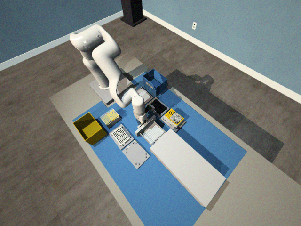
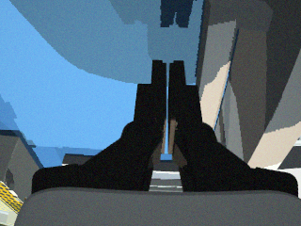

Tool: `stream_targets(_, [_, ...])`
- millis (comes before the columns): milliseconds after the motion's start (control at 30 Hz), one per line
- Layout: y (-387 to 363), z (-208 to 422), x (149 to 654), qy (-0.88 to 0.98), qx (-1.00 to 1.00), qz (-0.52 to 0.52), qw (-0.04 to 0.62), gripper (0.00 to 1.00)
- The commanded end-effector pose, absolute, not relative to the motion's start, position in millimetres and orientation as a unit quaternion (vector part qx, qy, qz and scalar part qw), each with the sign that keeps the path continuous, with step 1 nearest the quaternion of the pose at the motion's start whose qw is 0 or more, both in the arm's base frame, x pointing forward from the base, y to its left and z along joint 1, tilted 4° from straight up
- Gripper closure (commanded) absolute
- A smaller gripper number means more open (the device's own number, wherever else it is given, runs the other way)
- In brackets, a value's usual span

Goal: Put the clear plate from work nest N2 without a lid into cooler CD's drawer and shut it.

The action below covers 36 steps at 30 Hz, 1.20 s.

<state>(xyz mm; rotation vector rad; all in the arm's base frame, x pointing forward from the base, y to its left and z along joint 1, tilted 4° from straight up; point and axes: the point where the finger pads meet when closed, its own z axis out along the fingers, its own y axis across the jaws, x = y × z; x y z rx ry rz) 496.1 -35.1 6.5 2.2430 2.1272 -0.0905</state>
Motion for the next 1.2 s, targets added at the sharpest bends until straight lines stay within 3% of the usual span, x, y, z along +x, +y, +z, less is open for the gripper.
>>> stream_targets(0, [-35.5, 8.4, 506.7, 0.688, 0.725, -0.027, 0.027, 1.00])
stream_targets(1167, [-37.9, 8.6, 550.9, 0.688, 0.725, -0.027, 0.027, 1.00])
